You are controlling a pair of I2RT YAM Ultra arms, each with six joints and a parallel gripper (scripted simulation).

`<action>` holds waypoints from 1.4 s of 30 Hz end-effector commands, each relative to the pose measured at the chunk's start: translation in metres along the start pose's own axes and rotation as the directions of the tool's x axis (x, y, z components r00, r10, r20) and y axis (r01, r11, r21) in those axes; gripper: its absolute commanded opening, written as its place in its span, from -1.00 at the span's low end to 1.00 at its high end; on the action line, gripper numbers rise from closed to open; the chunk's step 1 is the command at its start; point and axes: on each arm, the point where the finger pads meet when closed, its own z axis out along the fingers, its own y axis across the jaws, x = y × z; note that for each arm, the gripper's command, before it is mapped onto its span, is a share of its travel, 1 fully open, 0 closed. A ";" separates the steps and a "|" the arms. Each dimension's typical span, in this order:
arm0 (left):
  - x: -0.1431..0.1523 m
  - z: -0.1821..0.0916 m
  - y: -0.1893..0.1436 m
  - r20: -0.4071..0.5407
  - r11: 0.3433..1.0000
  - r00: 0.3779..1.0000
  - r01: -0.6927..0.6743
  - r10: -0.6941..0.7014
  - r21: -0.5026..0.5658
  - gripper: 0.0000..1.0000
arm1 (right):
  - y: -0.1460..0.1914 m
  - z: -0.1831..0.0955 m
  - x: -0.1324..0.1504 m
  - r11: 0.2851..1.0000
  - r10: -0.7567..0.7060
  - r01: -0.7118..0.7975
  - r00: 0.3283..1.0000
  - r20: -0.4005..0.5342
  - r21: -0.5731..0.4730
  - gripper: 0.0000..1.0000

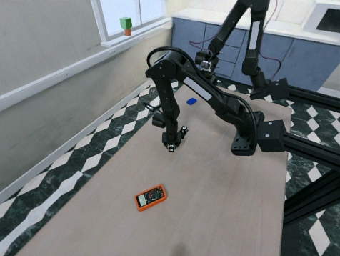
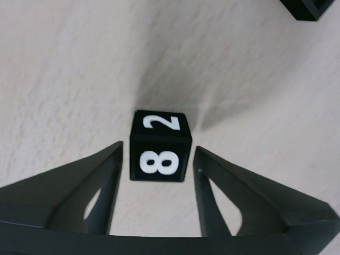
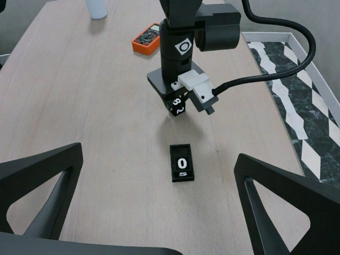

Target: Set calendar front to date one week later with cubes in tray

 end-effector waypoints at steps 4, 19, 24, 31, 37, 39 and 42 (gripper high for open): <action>-0.009 -0.001 0.008 0.035 1.000 0.999 0.001 0.000 -0.025 -0.36 | -0.010 -0.002 -0.010 0.999 -0.031 0.030 0.999 0.032 0.011 1.00; -0.006 -0.059 0.005 0.021 1.000 1.000 0.003 -0.002 -0.019 -0.47 | -0.010 -0.002 -0.010 0.999 -0.031 0.030 0.999 0.032 0.011 1.00; -0.006 -0.075 0.003 0.016 0.994 0.994 0.106 -0.106 -0.019 -0.47 | -0.010 -0.002 -0.010 0.999 -0.031 0.030 0.999 0.032 0.011 1.00; -0.011 -0.076 0.001 0.017 0.935 0.935 0.355 -0.355 -0.020 -0.47 | -0.010 -0.002 -0.010 0.999 -0.031 0.030 0.999 0.032 0.011 1.00; -0.020 -0.072 -0.013 0.000 0.781 0.781 0.625 -0.625 -0.003 -0.47 | -0.010 -0.002 -0.010 0.999 -0.031 0.030 0.999 0.032 0.011 1.00; -0.024 -0.072 -0.016 0.000 0.725 0.725 0.689 -0.689 -0.002 -0.47 | -0.010 -0.002 -0.010 0.999 -0.031 0.030 0.999 0.032 0.011 1.00; -0.029 -0.071 -0.020 -0.003 0.633 0.633 0.774 -0.774 0.000 -0.47 | -0.010 -0.002 -0.010 0.999 -0.031 0.030 0.999 0.032 0.011 1.00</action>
